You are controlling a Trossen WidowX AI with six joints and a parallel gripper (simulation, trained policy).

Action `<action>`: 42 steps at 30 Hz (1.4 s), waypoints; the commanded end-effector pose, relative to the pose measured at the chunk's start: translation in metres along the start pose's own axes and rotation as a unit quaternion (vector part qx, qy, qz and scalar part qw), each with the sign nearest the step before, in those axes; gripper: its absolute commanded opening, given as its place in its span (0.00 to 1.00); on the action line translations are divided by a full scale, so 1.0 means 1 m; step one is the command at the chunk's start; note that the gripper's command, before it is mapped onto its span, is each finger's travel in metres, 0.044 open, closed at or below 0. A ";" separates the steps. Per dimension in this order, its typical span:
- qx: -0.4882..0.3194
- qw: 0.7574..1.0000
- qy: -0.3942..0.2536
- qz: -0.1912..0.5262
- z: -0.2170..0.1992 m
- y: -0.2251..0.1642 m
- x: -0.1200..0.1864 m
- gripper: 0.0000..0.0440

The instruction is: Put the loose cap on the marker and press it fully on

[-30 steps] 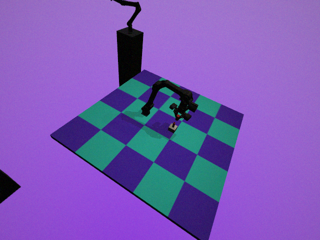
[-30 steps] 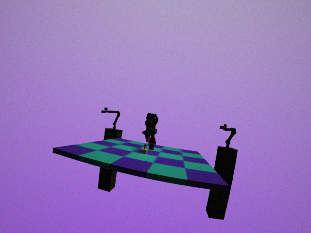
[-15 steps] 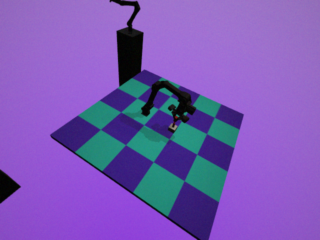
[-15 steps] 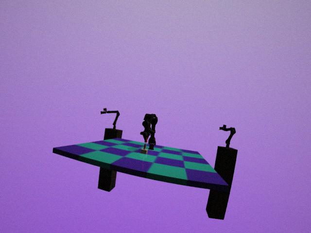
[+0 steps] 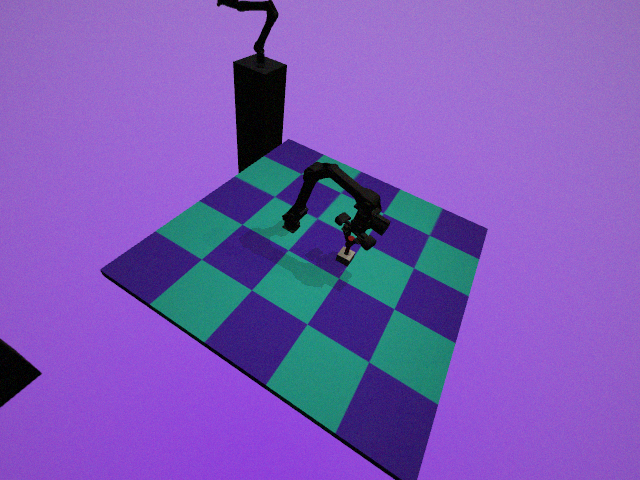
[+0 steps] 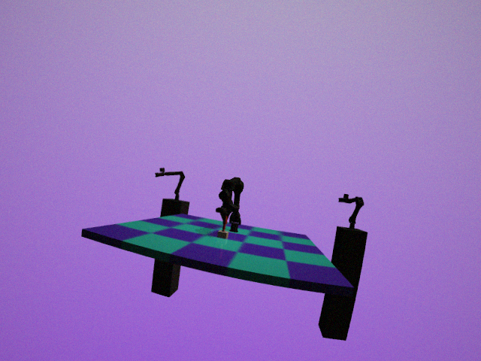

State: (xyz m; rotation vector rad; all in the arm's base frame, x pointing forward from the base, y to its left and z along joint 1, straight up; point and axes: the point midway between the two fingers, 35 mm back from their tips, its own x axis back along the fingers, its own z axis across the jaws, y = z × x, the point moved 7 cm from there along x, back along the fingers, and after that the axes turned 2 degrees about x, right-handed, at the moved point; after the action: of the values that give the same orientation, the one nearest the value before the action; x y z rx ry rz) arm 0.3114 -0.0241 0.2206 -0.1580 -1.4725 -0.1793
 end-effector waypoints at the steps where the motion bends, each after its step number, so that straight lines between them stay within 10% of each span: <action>1: 0.000 1.000 0.010 -0.003 0.000 0.000 -0.010 0.03; 42: 0.037 0.999 0.025 0.003 0.000 -0.003 -0.058 0.13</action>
State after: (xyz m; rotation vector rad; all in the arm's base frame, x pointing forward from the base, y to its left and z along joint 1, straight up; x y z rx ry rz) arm 0.3127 -0.0253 0.1770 -0.1010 -1.4814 -0.1424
